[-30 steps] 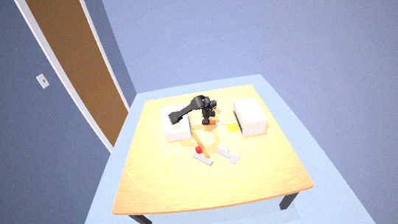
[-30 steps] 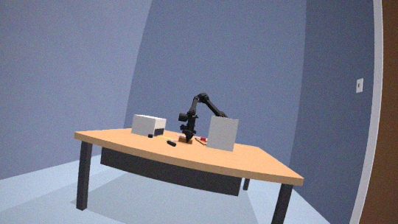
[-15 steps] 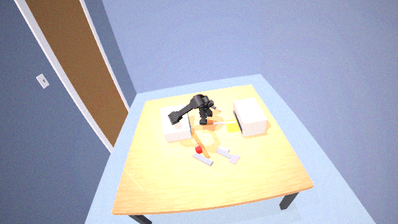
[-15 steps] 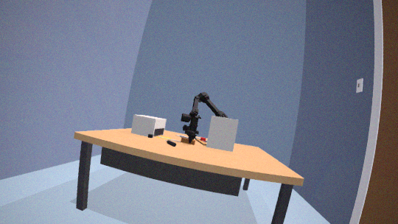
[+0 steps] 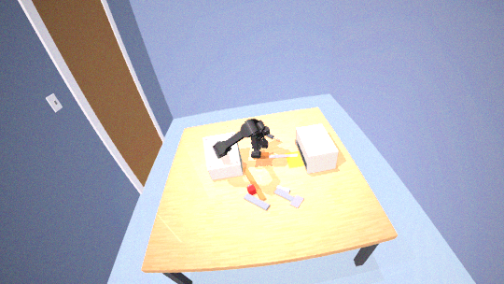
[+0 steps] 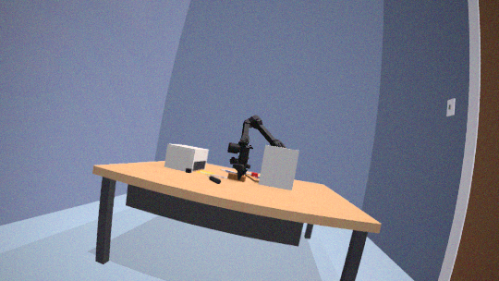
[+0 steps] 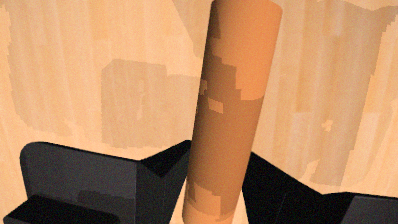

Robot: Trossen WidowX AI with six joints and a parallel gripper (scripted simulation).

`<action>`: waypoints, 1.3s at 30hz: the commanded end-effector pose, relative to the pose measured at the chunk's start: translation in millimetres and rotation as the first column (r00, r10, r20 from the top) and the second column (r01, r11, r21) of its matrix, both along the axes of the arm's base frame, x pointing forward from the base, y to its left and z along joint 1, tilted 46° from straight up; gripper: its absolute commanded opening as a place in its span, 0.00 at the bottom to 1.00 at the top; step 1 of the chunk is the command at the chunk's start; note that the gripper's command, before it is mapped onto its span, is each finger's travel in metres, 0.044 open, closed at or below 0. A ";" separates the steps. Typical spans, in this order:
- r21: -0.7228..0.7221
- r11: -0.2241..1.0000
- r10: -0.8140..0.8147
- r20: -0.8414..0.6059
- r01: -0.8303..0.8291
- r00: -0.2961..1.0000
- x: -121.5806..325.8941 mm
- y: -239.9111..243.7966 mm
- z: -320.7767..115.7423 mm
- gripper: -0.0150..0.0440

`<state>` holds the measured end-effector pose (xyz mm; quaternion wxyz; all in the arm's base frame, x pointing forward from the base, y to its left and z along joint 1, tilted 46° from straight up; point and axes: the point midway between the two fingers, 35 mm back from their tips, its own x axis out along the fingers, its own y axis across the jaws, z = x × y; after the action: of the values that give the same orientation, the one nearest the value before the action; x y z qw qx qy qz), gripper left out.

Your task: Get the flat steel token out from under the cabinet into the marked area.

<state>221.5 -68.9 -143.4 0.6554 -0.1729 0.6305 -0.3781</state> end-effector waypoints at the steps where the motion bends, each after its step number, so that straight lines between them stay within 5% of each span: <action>1: 0.000 1.000 -0.016 0.020 0.016 1.000 2.1 2.9 -2.2 0.25; 39: -0.002 0.993 -0.119 0.122 0.120 0.985 8.4 28.1 -24.5 0.25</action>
<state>226.9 -45.8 -164.9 0.6656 -0.1172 0.5980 -0.4308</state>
